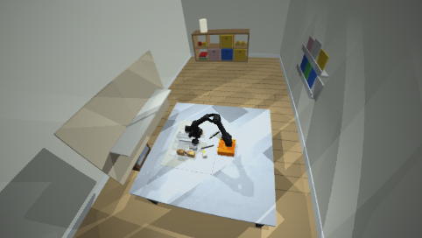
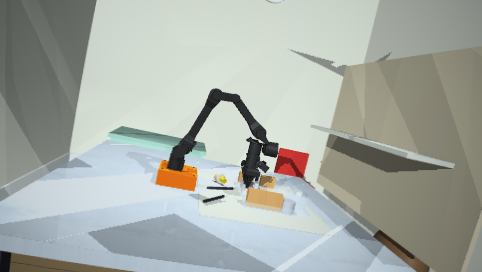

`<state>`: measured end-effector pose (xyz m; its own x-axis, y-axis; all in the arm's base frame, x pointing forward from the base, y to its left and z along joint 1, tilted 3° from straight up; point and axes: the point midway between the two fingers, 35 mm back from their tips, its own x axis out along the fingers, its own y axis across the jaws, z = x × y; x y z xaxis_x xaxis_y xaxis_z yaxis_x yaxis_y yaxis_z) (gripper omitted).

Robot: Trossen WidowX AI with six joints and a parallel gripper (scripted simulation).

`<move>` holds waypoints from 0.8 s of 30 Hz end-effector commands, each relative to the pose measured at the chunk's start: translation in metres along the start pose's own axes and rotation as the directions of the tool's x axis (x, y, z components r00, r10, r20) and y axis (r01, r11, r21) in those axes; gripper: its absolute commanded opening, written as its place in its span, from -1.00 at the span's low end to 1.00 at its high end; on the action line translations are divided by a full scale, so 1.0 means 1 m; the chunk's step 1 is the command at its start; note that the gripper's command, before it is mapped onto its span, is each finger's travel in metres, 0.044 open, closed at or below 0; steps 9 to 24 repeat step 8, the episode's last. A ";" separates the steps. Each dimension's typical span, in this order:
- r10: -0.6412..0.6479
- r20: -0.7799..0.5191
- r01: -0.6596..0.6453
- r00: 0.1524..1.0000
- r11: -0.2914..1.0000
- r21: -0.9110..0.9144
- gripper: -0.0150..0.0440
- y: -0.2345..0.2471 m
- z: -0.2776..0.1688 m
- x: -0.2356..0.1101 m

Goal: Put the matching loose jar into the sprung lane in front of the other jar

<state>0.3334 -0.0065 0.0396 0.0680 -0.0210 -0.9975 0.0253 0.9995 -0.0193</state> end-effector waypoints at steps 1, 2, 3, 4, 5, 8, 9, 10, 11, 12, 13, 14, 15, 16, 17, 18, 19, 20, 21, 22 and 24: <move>0.000 0.007 0.000 1.000 1.000 0.002 0.53 0.000 -0.009 -0.003; 0.000 0.006 0.000 1.000 1.000 0.002 0.53 0.000 -0.013 -0.004; 0.000 0.006 0.000 1.000 1.000 0.002 0.53 0.000 -0.016 -0.004; 0.000 0.006 0.000 1.000 1.000 0.002 0.53 0.000 -0.020 -0.004; 0.000 0.006 0.000 1.000 1.000 0.002 0.53 0.000 -0.023 -0.004; 0.000 0.005 0.000 1.000 1.000 0.002 0.53 0.000 -0.034 -0.004; 0.000 0.005 0.000 1.000 1.000 0.002 0.53 0.000 -0.034 -0.004; 0.000 0.005 0.000 1.000 1.000 0.002 0.53 0.000 -0.034 -0.004; 0.000 0.005 0.000 1.000 1.000 0.002 0.53 0.000 -0.034 -0.004; 0.000 0.005 0.000 1.000 1.000 0.002 0.53 0.000 -0.034 -0.004; 0.000 0.005 0.000 1.000 1.000 0.002 0.53 0.000 -0.034 -0.004; 0.000 0.005 0.000 1.000 1.000 0.002 0.53 0.000 -0.034 -0.004; 0.000 0.005 0.000 1.000 1.000 0.002 0.53 0.000 -0.034 -0.004; 0.000 0.005 0.000 1.000 1.000 0.002 0.53 0.000 -0.034 -0.004; 0.000 0.005 0.000 1.000 1.000 0.002 0.53 0.000 -0.034 -0.004; 0.000 0.005 0.000 1.000 1.000 0.002 0.53 0.000 -0.034 -0.004; 0.000 0.005 0.000 1.000 1.000 0.002 0.53 0.000 -0.034 -0.004; 0.000 0.005 0.000 1.000 1.000 0.002 0.53 0.000 -0.034 -0.004; 0.000 0.005 0.000 1.000 1.000 0.002 0.53 0.000 -0.034 -0.004; 0.000 0.005 0.000 1.000 1.000 0.002 0.53 0.000 -0.034 -0.004; 0.000 0.005 0.000 1.000 1.000 0.002 0.53 0.000 -0.034 -0.004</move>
